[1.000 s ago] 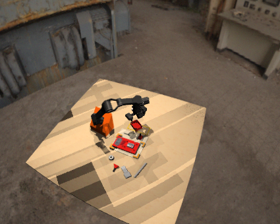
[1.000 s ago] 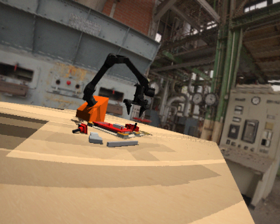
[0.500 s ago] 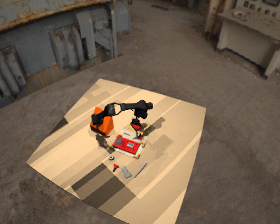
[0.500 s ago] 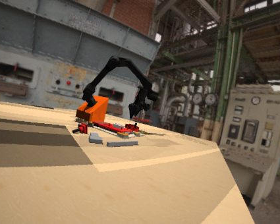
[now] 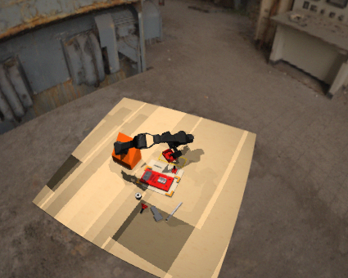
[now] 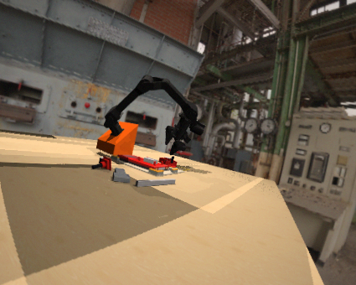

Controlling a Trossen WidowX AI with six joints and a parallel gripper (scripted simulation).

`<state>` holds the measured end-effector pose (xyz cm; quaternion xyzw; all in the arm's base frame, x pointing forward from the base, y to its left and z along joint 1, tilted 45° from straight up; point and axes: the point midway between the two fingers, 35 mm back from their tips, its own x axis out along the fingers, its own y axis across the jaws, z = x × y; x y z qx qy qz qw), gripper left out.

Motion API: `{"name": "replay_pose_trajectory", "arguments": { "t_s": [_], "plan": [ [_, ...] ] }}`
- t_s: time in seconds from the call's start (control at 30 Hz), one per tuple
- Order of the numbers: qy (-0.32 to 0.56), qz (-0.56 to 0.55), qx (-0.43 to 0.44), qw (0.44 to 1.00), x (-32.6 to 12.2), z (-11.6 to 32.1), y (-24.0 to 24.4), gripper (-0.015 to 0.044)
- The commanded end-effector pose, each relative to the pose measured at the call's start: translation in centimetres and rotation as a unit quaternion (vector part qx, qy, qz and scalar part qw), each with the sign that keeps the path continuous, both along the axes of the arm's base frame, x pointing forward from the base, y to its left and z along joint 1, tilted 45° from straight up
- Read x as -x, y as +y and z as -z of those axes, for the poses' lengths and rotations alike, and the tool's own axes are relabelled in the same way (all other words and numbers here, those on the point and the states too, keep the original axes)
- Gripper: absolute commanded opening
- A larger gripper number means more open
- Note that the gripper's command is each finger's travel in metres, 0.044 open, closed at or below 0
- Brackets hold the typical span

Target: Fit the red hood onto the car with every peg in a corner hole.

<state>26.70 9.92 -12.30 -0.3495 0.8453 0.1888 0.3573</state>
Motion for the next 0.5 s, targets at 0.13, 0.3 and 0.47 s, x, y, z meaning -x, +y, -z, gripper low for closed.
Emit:
{"name": "replay_pose_trajectory", "arguments": {
  "t_s": [0.13,0.3,0.47],
  "plan": [
    [0.111,-0.095,-0.136,0.98,-0.29,-0.02,-0.07,0.044],
    [0.171,-0.158,-0.232,0.944,-0.45,-0.07,-0.22,0.044],
    [0.216,-0.219,-0.33,0.893,-0.66,-0.17,-0.37,0.044]
  ]
}}
